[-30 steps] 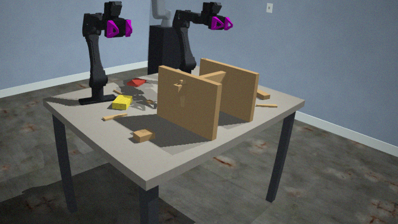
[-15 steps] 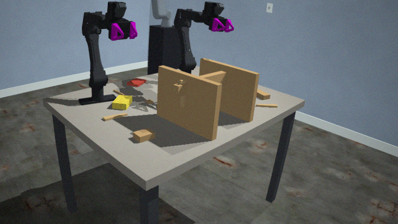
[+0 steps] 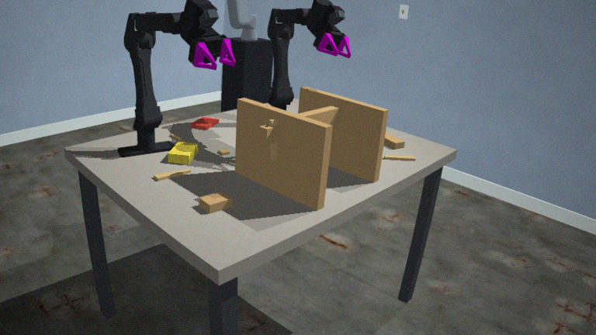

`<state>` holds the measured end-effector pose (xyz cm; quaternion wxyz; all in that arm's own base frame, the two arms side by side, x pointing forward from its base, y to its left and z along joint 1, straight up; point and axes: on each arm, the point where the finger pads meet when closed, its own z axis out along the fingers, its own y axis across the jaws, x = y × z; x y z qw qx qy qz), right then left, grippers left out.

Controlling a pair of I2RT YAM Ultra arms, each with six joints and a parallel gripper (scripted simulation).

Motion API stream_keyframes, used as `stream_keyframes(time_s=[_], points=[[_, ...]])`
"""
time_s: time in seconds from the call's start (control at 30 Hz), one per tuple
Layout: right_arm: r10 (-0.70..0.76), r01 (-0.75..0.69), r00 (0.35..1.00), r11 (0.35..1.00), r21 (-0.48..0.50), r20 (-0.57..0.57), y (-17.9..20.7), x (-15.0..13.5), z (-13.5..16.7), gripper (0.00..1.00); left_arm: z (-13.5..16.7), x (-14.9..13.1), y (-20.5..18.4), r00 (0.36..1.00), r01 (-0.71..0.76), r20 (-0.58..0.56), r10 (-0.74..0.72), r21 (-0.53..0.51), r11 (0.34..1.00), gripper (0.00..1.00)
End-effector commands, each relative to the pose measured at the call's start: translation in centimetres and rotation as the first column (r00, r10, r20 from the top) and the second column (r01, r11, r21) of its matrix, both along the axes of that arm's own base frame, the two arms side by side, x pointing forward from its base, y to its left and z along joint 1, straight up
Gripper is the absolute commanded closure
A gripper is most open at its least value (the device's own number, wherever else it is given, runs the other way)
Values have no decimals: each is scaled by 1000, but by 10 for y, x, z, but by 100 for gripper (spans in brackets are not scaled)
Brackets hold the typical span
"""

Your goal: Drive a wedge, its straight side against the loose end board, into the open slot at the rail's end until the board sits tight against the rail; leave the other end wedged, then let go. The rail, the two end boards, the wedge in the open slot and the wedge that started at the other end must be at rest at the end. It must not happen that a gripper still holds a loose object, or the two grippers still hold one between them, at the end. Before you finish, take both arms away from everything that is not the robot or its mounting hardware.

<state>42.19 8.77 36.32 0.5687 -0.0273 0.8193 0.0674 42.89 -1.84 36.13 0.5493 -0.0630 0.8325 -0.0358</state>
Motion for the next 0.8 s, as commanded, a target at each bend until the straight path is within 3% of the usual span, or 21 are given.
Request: stream_keyframes(time_s=[0.0, 0.13, 0.3, 0.53, 0.6, 0.63, 0.77], points=[[-3, 3, 990, 1000, 0, -138, 16, -2, -16, 46, -24, -2, -4, 982, -44, -183, 37, -34, 998, 46], [23, -26, 973, 1000, -12, -231, 41, -2, -30, 46, -54, -2, -10, 944, -75, -326, 60, -32, 997, 46], [40, -50, 955, 998, -26, -294, 58, -4, -39, 46, -49, 1, -14, 927, -91, -369, 71, -37, 995, 46], [60, -101, 895, 992, -70, -442, 100, -16, -65, 46, -73, -4, -22, 835, -152, -536, 125, -5, 988, 46], [61, -117, 875, 989, -86, -480, 112, -21, -72, 46, -94, -11, -24, 777, -166, -612, 147, 26, 986, 46], [60, -123, 866, 988, -95, -497, 117, -24, -75, 46, -82, -8, -25, 788, -174, -597, 151, 18, 985, 46], [58, -133, 853, 985, -108, -519, 125, -28, -78, 46, -84, -10, -27, 765, -186, -623, 164, 31, 982, 46]])
